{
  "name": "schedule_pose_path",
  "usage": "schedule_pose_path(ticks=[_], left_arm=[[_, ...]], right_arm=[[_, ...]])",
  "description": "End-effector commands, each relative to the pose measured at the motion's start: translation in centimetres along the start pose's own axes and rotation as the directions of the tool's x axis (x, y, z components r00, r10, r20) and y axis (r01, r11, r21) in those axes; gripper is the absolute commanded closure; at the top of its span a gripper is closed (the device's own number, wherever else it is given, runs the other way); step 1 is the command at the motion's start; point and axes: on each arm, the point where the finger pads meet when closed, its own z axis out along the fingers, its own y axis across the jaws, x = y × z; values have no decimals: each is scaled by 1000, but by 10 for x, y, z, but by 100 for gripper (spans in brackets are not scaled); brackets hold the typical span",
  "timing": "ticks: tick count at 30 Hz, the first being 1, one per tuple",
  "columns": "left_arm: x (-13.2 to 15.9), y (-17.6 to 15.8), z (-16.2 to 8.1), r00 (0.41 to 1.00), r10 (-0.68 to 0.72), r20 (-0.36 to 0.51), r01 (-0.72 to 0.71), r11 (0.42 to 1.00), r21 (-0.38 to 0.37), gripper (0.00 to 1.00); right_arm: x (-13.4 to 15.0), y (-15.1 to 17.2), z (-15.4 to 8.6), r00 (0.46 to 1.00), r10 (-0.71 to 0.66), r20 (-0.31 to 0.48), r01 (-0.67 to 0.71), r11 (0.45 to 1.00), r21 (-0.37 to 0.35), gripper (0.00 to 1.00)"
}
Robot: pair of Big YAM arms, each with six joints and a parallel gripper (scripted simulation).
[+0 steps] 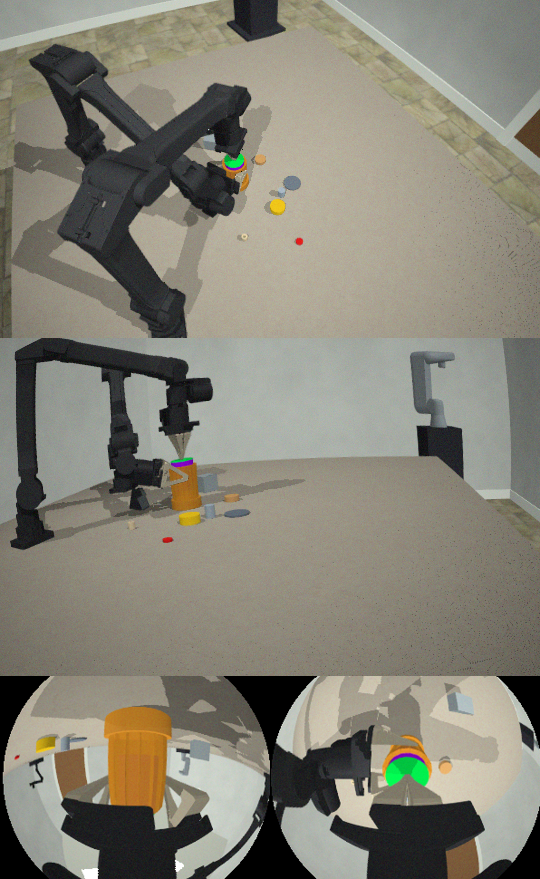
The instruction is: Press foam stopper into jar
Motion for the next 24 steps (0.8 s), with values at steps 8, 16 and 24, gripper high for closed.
schedule_pose_path(ticks=[8,16,24], left_arm=[[11,16,-8,1000,20,-2,-20,1000,-19,36],[11,16,-8,1000,20,-2,-20,1000,-19,36],[11,16,-8,1000,20,-2,-20,1000,-19,36]], right_arm=[[5,-2,16,1000,4,-3,-4,1000,-20,100],[5,-2,20,1000,4,-3,-4,1000,-22,100],[5,-2,23,1000,4,-3,-4,1000,-24,100]])
